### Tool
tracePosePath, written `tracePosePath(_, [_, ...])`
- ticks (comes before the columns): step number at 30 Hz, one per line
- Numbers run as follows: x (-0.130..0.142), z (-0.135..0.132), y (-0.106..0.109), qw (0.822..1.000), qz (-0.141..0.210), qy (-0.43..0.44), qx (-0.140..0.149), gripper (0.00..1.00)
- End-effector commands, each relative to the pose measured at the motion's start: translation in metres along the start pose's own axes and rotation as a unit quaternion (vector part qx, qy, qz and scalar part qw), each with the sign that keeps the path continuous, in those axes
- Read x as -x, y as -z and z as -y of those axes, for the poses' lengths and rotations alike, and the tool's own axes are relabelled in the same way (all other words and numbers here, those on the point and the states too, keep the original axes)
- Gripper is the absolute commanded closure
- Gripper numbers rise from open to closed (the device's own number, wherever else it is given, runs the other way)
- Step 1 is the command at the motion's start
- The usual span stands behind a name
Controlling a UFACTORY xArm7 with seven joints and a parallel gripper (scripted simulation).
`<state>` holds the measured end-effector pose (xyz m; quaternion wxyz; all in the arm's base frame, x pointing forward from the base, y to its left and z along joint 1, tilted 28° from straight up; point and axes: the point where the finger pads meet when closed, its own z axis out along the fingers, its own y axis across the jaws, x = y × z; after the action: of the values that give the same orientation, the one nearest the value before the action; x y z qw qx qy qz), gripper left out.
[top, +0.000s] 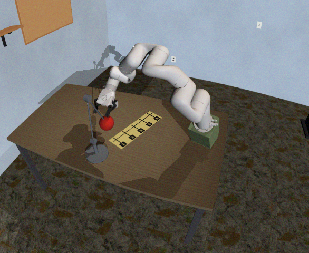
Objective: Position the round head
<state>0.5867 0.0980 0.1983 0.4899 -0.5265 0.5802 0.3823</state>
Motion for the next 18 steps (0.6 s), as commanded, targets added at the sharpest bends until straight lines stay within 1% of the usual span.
tracePosePath(1, [0.0012,0.0017,-0.0024,1.000,-0.001,0.002,-0.002,0.00])
tracePosePath(12, [0.0011,0.0020,-0.0092,1.000,-0.001,0.002,-0.002,0.00])
tracePosePath(13, [0.0011,0.0020,-0.0090,1.000,-0.001,0.002,-0.002,1.00])
tracePosePath(18, [0.0011,0.0020,-0.0085,1.000,-0.001,0.002,-0.002,1.00])
